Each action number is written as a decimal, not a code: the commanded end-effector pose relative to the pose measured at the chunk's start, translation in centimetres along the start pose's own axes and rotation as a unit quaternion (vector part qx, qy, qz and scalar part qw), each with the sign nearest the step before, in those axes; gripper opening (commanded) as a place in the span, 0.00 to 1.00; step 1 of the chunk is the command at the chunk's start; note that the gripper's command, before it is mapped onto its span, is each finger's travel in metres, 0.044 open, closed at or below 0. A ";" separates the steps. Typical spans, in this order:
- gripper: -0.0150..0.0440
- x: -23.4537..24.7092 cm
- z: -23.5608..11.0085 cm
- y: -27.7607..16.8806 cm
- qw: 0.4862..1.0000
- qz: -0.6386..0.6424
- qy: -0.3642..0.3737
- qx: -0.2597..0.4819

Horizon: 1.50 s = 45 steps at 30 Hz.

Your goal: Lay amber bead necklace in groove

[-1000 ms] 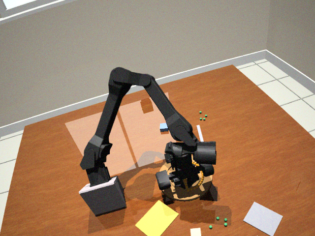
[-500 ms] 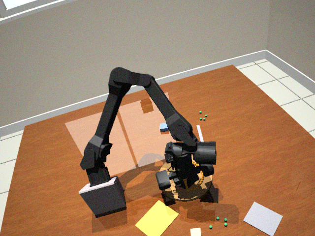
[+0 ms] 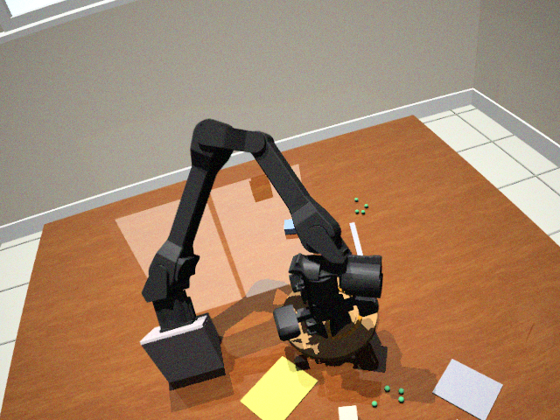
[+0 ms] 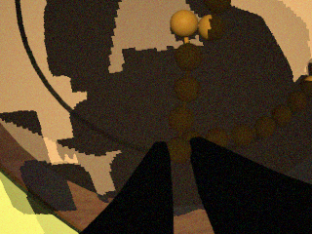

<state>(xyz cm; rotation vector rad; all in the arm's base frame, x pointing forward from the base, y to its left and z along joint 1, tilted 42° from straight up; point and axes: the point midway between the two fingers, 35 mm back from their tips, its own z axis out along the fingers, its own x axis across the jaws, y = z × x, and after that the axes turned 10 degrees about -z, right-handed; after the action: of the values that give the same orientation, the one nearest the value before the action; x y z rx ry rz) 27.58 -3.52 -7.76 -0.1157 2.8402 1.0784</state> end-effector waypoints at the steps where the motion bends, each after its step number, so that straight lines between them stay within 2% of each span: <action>1: 0.25 0.4 0.1 -0.1 1.000 -0.001 0.004 0.001; 11: 0.25 0.4 0.9 -0.1 1.000 -0.001 0.004 0.000; 28: 1.00 0.3 0.4 -0.1 1.000 -0.001 0.002 0.000; 45: 1.00 0.3 0.1 -0.1 1.000 -0.001 0.004 0.001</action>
<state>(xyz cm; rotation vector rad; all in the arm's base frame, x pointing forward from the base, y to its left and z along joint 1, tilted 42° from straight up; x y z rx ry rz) 27.38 -3.48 -7.92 -0.1178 2.8415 1.0817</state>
